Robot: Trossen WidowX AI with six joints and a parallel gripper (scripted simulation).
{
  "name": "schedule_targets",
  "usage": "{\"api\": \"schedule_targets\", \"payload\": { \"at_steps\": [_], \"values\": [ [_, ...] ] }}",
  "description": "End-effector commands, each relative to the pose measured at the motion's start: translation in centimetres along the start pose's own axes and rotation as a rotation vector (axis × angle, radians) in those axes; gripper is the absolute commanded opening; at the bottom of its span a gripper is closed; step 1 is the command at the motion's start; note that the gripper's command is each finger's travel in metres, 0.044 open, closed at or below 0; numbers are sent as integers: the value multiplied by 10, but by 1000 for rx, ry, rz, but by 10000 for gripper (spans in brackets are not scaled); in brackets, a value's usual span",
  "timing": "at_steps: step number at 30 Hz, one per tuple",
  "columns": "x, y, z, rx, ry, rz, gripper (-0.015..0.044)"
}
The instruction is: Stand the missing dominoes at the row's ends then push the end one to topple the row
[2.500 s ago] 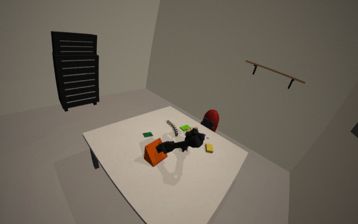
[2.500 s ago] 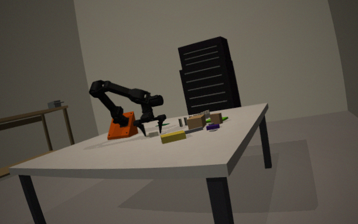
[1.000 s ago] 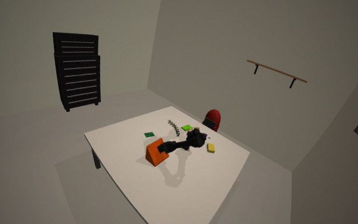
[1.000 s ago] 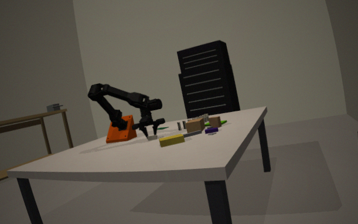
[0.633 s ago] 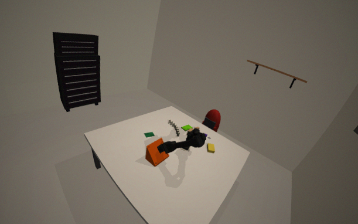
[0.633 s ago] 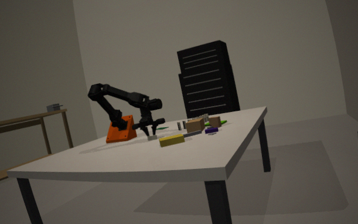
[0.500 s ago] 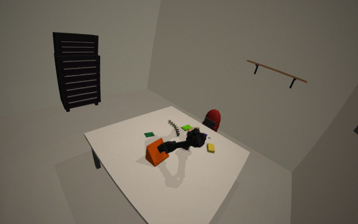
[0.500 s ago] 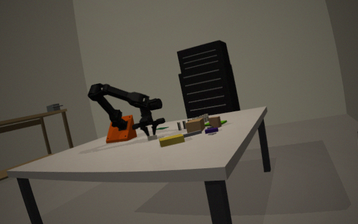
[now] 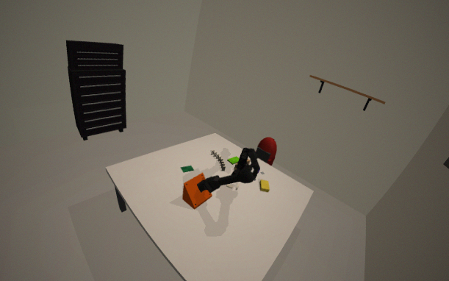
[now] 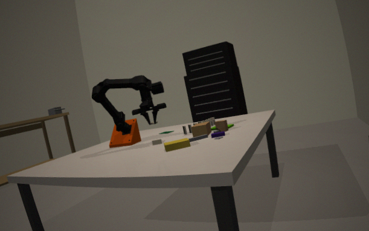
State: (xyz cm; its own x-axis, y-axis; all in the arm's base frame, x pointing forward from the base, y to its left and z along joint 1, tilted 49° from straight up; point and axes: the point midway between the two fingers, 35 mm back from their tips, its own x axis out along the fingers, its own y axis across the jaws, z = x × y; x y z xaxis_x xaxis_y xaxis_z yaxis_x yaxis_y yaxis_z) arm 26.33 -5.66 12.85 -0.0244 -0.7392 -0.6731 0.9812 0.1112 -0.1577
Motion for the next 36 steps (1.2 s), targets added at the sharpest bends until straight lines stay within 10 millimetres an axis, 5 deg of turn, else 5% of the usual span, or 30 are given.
{"api": "schedule_targets", "payload": {
  "at_steps": [1,9,19,29,36],
  "values": [
    [-10,-1,2,3,-6,-18,107],
    [-10,-12,57,-433,10,-11,107],
    [-13,-50,135,-1056,-1,-22,107],
    [-12,-51,136,-1065,0,-20,107],
    [7,-45,125,-992,36,93,107]
  ]
}}
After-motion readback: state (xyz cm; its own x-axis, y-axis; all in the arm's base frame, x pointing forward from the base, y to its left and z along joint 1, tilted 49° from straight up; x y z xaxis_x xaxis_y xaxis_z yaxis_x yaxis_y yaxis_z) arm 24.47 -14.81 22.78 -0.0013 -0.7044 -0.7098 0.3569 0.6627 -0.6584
